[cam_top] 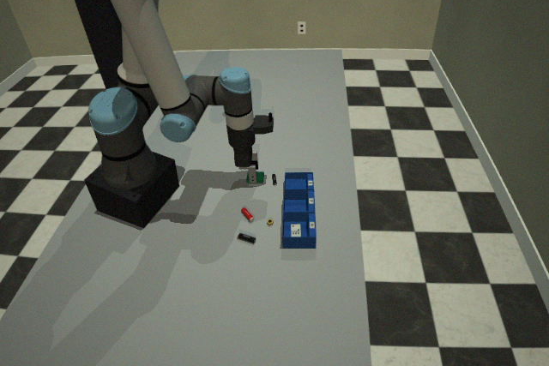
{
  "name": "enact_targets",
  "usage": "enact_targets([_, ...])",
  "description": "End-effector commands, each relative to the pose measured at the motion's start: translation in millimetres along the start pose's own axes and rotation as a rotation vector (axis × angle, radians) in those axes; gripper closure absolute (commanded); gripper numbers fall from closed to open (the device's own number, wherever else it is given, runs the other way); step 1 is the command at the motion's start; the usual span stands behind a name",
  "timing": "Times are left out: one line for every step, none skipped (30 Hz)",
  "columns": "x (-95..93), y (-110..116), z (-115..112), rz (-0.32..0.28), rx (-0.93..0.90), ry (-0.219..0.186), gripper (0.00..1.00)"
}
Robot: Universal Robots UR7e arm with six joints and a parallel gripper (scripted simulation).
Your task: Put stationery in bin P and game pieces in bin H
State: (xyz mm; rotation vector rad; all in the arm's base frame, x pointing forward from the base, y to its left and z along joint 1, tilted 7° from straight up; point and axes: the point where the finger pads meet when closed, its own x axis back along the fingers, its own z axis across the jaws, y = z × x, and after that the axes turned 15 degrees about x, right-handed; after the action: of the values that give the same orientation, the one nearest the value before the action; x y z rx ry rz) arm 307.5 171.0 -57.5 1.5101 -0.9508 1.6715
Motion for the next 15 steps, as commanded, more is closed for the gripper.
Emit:
enact_targets([0.5, -10.1, 3.9, 0.023, -0.001, 0.009, 0.0])
enact_targets([-0.9, -10.2, 4.0, 0.023, -0.001, 0.009, 0.0])
enact_targets([-2.2, -10.3, 4.1, 0.023, -0.001, 0.01, 0.0])
enact_targets([-3.9, -9.3, 3.7, 0.021, -0.001, 0.009, 0.0])
enact_targets([-5.7, -7.6, 3.0, 0.019, -0.001, 0.008, 0.0])
enact_targets([-7.4, -5.8, 2.3, 0.017, -0.001, 0.007, 0.0])
enact_targets([-8.8, -5.3, 2.1, 0.017, -0.001, 0.007, 0.0])
enact_targets([-10.1, -4.8, 1.9, 0.017, -0.001, 0.007, 0.0])
enact_targets([-11.5, -4.3, 1.7, 0.017, -0.001, 0.007, 0.0])
enact_targets([-12.8, -3.8, 1.6, 0.017, -0.001, 0.007, 0.0])
enact_targets([-12.8, -3.8, 1.6, 0.017, -0.001, 0.007, 0.0])
enact_targets([-12.8, -3.8, 1.6, 0.017, -0.001, 0.007, 0.0])
enact_targets([-12.7, -3.6, 1.5, 0.017, -0.001, 0.007, 0.0])
enact_targets([-12.8, -3.4, 1.5, 0.017, -0.001, 0.007, 0.0])
enact_targets([-12.8, -3.2, 1.5, 0.017, -0.001, 0.007, 0.0])
